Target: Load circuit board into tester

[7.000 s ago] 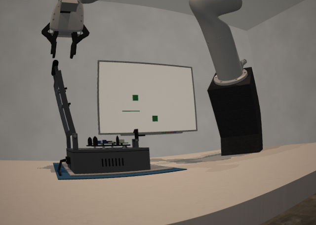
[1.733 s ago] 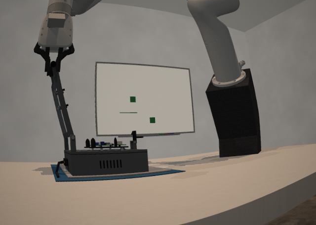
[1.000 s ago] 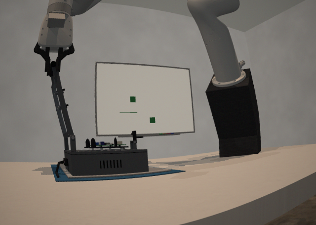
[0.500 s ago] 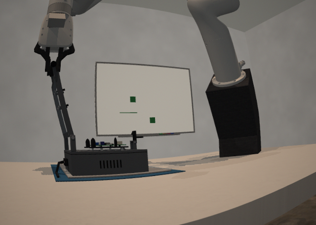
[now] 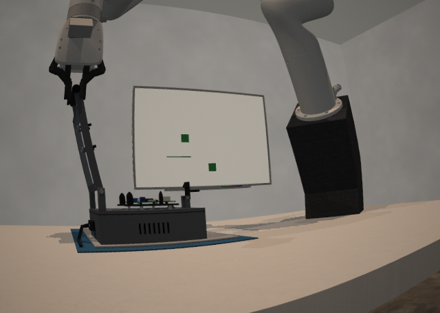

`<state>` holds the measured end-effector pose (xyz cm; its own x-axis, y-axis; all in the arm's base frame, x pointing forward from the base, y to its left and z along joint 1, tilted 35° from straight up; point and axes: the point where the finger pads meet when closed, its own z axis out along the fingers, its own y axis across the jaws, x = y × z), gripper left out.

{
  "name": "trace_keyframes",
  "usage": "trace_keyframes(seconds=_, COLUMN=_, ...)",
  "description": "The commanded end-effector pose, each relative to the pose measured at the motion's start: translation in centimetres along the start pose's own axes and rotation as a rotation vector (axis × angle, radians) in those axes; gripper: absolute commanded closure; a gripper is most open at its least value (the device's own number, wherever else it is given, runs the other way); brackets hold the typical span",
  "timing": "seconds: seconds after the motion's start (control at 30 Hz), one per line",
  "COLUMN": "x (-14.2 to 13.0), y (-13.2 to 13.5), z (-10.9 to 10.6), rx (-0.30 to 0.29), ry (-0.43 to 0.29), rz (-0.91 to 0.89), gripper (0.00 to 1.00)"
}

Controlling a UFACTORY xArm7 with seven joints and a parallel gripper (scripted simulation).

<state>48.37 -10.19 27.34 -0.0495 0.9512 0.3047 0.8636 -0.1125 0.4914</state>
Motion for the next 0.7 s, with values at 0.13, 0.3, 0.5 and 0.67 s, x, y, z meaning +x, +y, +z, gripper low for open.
trace_keyframes(seconds=0.13, x=0.0, y=-0.4, z=-0.2, rx=-0.002, ry=-0.001, rz=0.000, gripper=1.00)
trace_keyframes(seconds=0.3, x=0.0, y=-0.6, z=-0.2, rx=-0.002, ry=-0.001, rz=0.000, gripper=1.00)
trace_keyframes(seconds=0.5, x=0.0, y=-1.0, z=-0.3, rx=-0.003, ry=-0.001, rz=0.000, gripper=1.00)
trace_keyframes(seconds=0.67, x=0.0, y=-1.5, z=-0.4, rx=-0.002, ry=-0.001, rz=0.000, gripper=1.00)
